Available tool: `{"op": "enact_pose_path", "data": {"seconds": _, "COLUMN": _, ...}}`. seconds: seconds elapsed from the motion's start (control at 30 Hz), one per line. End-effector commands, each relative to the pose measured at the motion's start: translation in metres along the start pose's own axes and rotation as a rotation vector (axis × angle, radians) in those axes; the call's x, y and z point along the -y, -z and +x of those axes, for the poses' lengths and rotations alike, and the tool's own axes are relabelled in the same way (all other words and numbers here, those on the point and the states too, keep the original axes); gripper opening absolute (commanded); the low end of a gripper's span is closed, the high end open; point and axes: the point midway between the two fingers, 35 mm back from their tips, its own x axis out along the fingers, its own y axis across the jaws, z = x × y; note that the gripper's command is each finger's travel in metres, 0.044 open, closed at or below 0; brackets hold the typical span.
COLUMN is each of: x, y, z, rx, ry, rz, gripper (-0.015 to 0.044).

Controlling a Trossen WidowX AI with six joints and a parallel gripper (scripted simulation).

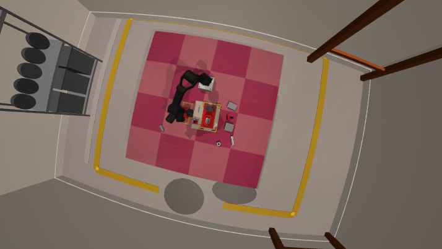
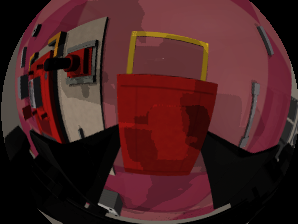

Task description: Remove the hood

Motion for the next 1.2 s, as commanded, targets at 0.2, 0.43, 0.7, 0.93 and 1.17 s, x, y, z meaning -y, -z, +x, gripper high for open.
{"op": "enact_pose_path", "data": {"seconds": 0.2, "x": -0.001, "y": 0.000, "z": 0.005, "rx": 0.002, "ry": -0.003, "rz": 0.005, "gripper": 0.0000}}
{"op": "enact_pose_path", "data": {"seconds": 0.43, "x": -0.001, "y": 0.000, "z": 0.009, "rx": 0.002, "ry": -0.003, "rz": 0.005, "gripper": 0.0000}}
{"op": "enact_pose_path", "data": {"seconds": 0.7, "x": -0.001, "y": 0.000, "z": 0.013, "rx": 0.002, "ry": -0.003, "rz": 0.005, "gripper": 0.0000}}
{"op": "enact_pose_path", "data": {"seconds": 0.93, "x": -0.001, "y": 0.000, "z": 0.016, "rx": 0.002, "ry": -0.003, "rz": 0.005, "gripper": 0.0000}}
{"op": "enact_pose_path", "data": {"seconds": 1.17, "x": 0.000, "y": 0.000, "z": 0.017, "rx": 0.000, "ry": 0.000, "rz": 0.000, "gripper": 0.0026}}
